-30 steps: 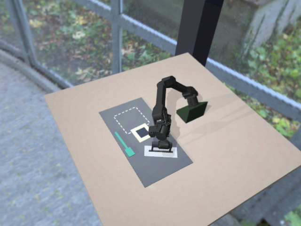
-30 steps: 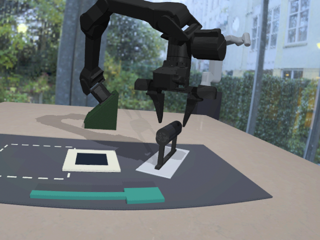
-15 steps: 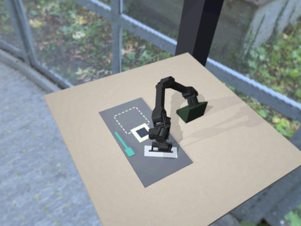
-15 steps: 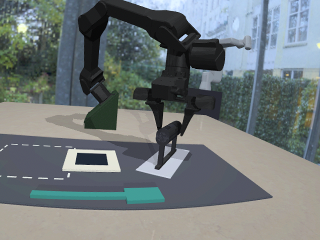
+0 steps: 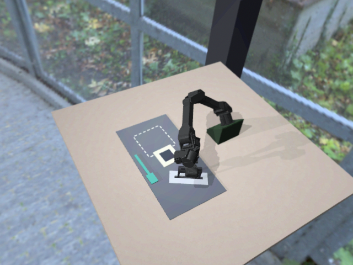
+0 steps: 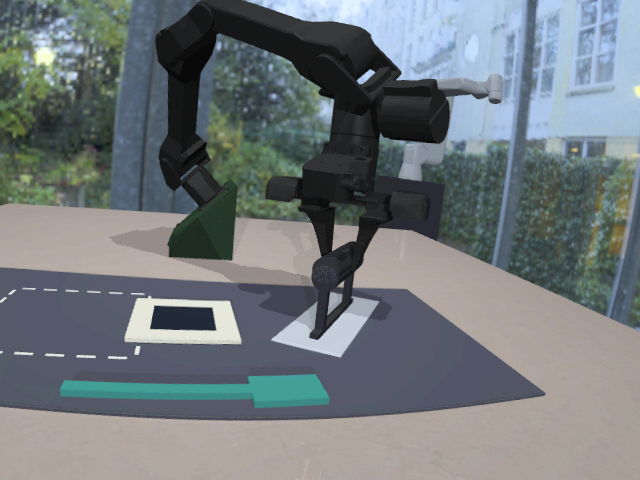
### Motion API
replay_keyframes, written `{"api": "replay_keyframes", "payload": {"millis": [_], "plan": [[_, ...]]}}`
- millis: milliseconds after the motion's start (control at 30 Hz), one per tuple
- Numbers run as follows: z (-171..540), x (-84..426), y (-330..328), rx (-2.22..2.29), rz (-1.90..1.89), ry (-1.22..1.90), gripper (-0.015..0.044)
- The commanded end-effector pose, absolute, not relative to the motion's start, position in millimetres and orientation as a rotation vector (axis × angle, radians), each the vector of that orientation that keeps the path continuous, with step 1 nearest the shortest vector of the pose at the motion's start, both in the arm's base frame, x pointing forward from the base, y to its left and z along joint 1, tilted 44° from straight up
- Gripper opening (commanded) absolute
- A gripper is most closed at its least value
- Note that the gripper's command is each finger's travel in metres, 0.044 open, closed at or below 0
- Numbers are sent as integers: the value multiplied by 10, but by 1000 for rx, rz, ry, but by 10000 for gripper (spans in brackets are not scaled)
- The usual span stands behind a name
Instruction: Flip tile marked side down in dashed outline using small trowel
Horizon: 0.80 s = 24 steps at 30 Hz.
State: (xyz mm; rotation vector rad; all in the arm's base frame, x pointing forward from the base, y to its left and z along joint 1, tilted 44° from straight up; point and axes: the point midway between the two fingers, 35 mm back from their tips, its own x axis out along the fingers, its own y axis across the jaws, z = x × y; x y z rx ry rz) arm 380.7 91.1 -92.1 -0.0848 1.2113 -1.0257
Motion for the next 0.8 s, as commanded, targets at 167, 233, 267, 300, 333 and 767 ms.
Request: {"api": "replay_keyframes", "payload": {"millis": [167, 233, 267, 300, 333, 767], "plan": [[-928, 3805, 905, -88, -1024, 1211, 130], [-928, 3805, 905, -88, -1024, 1211, 130], [-928, 3805, 905, -88, -1024, 1211, 130], [-928, 3805, 905, -88, -1024, 1211, 130], [-928, 3805, 905, -84, -1027, 1208, 130], [-928, 3806, 905, 205, -1234, 1001, 130]]}}
